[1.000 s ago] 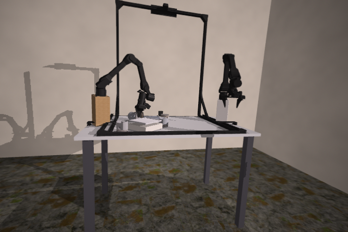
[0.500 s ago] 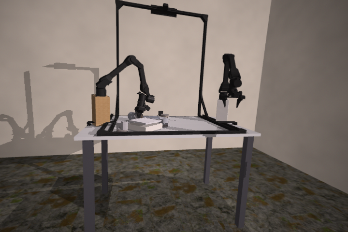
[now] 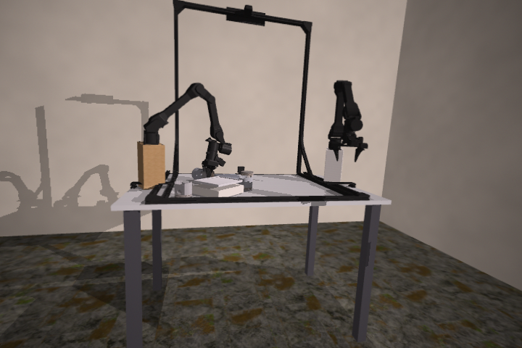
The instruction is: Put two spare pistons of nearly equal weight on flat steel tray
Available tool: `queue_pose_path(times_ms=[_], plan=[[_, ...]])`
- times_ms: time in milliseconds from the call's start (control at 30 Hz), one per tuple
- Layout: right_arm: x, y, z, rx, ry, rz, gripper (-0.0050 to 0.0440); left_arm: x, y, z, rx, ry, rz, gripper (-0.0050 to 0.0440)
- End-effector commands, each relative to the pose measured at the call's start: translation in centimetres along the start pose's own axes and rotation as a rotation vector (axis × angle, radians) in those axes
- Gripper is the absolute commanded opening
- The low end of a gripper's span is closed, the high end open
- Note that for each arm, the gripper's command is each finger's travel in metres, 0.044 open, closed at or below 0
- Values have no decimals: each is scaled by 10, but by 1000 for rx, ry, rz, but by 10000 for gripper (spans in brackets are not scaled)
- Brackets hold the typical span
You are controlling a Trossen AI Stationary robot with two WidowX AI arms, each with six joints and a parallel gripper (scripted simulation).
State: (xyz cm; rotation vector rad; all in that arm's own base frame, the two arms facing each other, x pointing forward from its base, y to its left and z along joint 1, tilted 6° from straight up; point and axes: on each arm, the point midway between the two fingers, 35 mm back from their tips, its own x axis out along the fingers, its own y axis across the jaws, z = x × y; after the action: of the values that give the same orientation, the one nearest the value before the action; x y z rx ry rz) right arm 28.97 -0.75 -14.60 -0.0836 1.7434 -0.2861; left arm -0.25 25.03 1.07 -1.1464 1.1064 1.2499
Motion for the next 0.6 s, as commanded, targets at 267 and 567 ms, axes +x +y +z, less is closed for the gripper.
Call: queue_pose_path(times_ms=[267, 567], plan=[[-8, -1, 0, -4, -1, -3, 378, 0, 0, 0, 1, 0, -2, 440], [-23, -1, 0, -4, -1, -3, 378, 0, 0, 0, 1, 0, -2, 440]])
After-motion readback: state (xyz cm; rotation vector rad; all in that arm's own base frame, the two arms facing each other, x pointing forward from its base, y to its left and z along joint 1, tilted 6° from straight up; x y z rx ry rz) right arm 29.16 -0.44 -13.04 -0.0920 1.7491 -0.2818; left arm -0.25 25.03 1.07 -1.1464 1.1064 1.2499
